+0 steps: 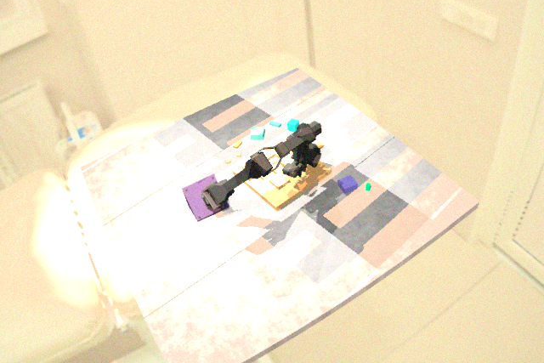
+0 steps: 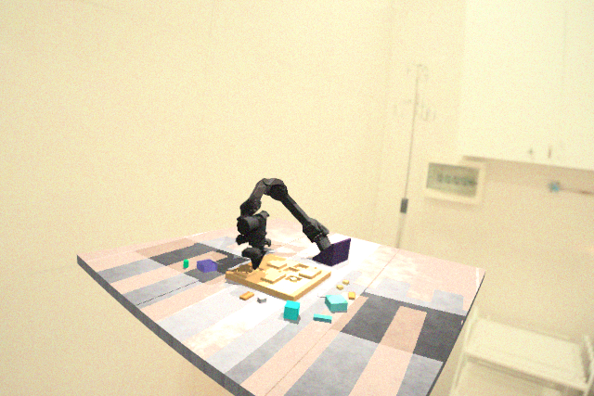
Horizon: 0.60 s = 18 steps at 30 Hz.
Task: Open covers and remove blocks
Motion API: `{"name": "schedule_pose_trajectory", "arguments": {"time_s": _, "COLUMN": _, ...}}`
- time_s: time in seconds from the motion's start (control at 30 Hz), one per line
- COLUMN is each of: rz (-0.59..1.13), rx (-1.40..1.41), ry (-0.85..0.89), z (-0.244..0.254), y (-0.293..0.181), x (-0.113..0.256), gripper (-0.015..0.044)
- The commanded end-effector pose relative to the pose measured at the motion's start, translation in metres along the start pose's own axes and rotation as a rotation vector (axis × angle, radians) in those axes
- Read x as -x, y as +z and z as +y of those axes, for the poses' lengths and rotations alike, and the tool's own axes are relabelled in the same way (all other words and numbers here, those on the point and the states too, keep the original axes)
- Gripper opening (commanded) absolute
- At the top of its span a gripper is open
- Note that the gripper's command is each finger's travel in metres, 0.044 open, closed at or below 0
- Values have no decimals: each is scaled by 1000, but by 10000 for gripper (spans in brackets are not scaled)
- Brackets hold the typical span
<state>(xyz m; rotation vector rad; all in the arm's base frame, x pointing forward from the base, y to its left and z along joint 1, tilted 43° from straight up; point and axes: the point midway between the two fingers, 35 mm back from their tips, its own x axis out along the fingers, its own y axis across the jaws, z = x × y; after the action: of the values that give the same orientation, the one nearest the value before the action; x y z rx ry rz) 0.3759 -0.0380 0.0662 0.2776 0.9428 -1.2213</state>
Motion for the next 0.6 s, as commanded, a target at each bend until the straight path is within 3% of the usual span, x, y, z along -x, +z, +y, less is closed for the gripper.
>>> {"name": "schedule_pose_trajectory", "arguments": {"time_s": 0.0, "rz": -3, "rx": 5, "ry": -1, "z": 0, "y": 0, "x": -2, "gripper": 144}}
{"name": "schedule_pose_trajectory", "arguments": {"time_s": 0.57, "rz": -1, "rx": -1, "ry": 1, "z": 0, "y": 1, "x": -10, "gripper": 130}}
